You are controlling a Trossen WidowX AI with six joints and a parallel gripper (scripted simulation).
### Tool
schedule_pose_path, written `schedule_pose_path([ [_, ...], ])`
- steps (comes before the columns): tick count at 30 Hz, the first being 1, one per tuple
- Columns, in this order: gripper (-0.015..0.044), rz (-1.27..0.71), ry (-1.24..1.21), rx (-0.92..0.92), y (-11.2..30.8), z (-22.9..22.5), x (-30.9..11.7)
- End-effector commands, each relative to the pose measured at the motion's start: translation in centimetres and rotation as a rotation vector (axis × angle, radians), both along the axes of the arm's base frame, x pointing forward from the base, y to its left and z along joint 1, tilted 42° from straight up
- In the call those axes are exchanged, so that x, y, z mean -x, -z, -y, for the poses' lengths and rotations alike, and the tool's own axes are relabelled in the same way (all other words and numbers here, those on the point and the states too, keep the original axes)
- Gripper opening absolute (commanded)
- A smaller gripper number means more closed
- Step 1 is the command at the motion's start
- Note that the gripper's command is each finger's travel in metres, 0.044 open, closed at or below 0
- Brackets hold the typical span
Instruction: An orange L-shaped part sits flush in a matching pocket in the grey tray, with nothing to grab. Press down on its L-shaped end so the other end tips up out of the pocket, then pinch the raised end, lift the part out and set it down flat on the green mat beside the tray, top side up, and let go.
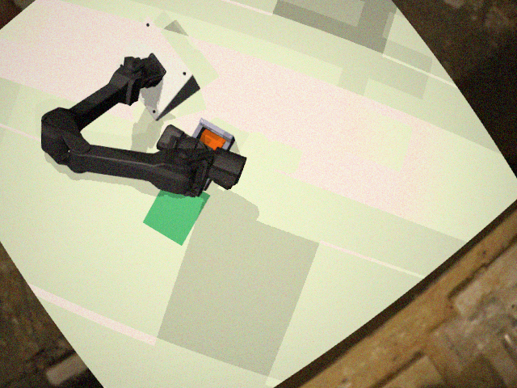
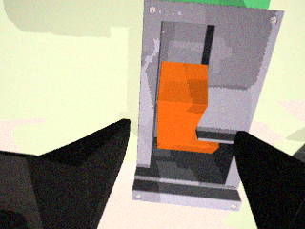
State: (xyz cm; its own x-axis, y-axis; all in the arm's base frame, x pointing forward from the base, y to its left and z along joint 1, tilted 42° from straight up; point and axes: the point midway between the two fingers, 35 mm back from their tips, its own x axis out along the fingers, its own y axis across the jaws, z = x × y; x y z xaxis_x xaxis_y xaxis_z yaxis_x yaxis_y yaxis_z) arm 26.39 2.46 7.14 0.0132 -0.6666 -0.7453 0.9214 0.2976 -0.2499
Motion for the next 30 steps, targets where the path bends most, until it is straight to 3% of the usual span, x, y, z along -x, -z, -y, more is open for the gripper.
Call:
schedule_pose_path([
  [1,0.028,0.001,-0.007,0.002,0.3,0.3,0.0],
  [30,0.028,0.002,-0.006,0.004,3.7,3.4,-0.1],
])
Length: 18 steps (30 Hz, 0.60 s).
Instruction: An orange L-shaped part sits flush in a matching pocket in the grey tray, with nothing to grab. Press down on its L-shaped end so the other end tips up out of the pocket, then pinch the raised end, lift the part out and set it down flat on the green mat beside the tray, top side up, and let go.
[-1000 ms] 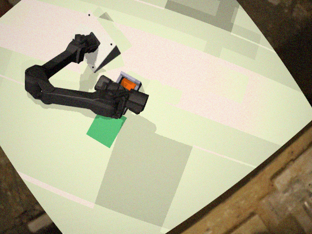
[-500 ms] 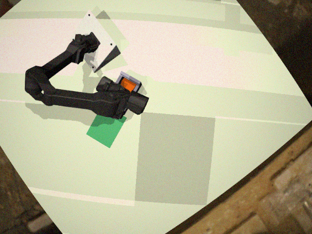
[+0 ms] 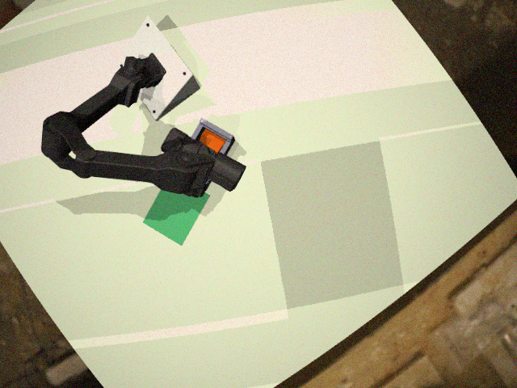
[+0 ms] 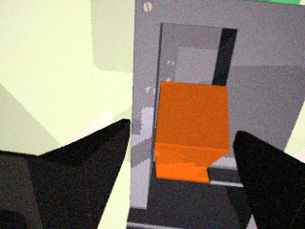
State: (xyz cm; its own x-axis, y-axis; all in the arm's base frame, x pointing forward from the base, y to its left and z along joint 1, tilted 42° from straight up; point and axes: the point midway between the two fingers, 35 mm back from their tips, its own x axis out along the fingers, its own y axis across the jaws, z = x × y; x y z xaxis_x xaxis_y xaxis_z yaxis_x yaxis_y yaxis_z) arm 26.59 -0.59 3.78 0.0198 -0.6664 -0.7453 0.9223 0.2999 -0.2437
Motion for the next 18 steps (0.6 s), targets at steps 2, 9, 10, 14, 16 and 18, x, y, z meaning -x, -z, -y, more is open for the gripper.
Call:
schedule_pose_path([
  [2,0.0254,-0.001,0.0,0.0,0.08,0.09,0.02],
  [9,0.0129,-0.001,0.0,0.0,0.08,0.09,0.02],
  [10,0.0122,-0.001,0.0,0.0,0.08,0.09,0.02],
  [14,0.0095,-0.001,0.0,0.0,0.08,0.09,0.02],
  [16,0.0082,-0.001,0.0,0.0,0.08,0.09,0.02],
  [18,0.003,-0.001,0.0,0.0,0.08,0.09,0.02],
])
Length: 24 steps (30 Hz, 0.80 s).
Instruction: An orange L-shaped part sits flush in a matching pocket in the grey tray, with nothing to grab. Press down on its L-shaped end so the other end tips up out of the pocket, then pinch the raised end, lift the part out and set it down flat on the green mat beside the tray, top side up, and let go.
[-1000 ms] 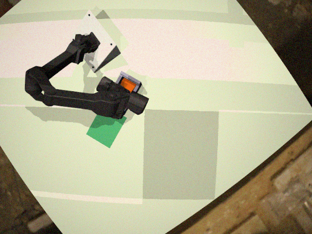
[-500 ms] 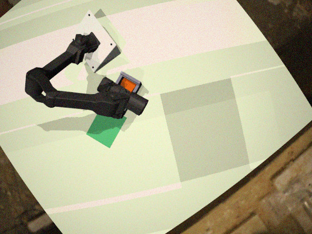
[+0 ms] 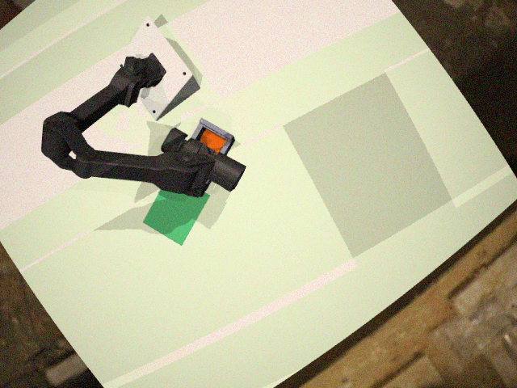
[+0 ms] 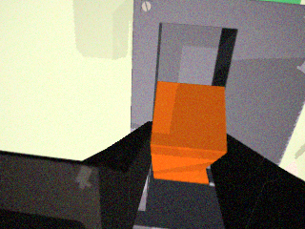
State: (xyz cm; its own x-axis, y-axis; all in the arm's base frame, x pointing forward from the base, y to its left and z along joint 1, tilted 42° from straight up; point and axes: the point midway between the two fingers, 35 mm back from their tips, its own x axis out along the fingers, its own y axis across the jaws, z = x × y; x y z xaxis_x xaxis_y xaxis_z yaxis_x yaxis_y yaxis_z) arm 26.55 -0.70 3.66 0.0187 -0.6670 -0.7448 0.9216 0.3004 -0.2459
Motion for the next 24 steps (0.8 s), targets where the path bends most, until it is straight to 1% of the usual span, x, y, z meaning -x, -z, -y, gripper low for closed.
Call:
schedule_pose_path([
  [1,0.0003,0.002,0.001,0.0,0.0,0.0,0.0],
  [9,0.0,0.001,0.001,0.0,-0.2,-0.2,0.0],
  [24,0.0,-0.003,-0.003,0.002,-1.9,-1.8,0.1],
])
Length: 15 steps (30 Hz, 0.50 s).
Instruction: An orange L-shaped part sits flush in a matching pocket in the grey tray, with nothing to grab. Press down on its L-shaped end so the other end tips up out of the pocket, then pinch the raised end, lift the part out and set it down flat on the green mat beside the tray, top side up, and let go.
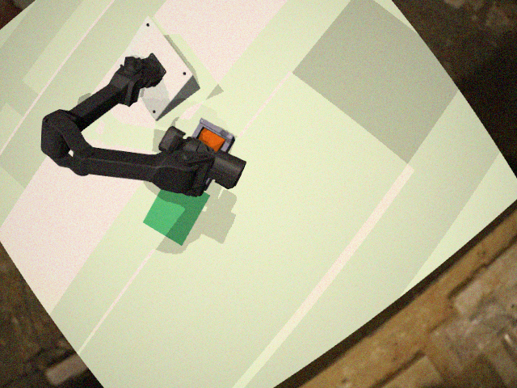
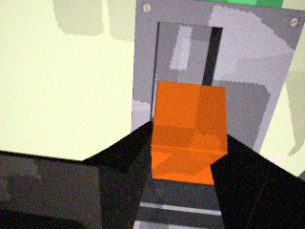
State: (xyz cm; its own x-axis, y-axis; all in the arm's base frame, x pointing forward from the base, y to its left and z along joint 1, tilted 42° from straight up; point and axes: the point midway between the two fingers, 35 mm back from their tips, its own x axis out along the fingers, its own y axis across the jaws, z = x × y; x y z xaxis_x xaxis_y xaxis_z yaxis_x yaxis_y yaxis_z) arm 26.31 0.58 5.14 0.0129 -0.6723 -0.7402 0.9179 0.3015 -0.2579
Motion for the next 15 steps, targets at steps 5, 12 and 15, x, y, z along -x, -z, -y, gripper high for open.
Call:
schedule_pose_path([
  [5,0.0,0.007,0.0,-0.006,-1.0,-1.0,-0.1],
  [12,0.0,0.007,0.0,-0.006,-1.8,-1.8,-0.1],
  [15,0.0,0.007,0.0,-0.006,-2.2,-2.1,-0.1],
])
